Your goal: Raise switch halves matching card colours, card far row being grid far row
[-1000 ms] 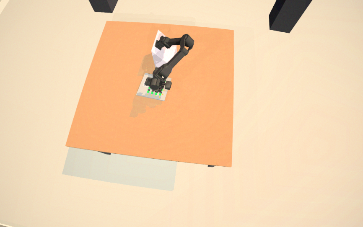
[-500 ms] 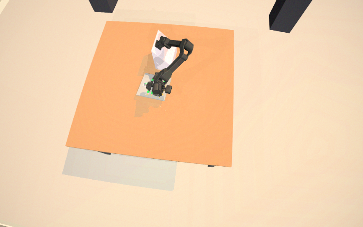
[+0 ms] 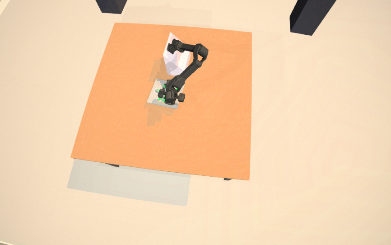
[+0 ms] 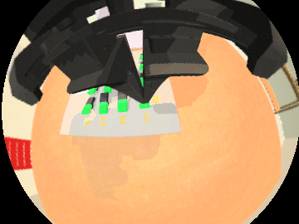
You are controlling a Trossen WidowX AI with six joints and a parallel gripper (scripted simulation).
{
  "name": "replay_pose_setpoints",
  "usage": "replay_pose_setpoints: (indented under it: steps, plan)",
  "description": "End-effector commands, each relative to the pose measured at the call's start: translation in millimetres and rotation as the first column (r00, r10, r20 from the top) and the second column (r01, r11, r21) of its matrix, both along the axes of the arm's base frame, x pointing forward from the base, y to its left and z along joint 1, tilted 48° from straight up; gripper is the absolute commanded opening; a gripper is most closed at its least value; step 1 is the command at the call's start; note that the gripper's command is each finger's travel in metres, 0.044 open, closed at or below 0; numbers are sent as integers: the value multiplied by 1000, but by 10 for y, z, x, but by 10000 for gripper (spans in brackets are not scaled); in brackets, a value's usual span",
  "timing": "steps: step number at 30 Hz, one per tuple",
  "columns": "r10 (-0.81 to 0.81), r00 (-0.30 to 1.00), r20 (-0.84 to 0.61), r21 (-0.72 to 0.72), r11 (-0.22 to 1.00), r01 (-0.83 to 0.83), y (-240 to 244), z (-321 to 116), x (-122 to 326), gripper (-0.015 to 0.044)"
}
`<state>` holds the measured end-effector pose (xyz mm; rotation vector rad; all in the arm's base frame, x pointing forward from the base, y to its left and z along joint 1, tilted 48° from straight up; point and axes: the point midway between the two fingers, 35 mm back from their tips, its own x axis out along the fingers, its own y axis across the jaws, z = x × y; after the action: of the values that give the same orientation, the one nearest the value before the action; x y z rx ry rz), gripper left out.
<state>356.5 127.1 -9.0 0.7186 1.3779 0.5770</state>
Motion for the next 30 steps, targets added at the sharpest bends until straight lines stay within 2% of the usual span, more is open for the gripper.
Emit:
replay_pose_setpoints:
  steps: [1,30]
  plan:
    - [-4,1000,-3,-6,1000,4,-2,-13,1,0]
    - [-4,1000,-3,-6,1000,4,16,-30,5,0]
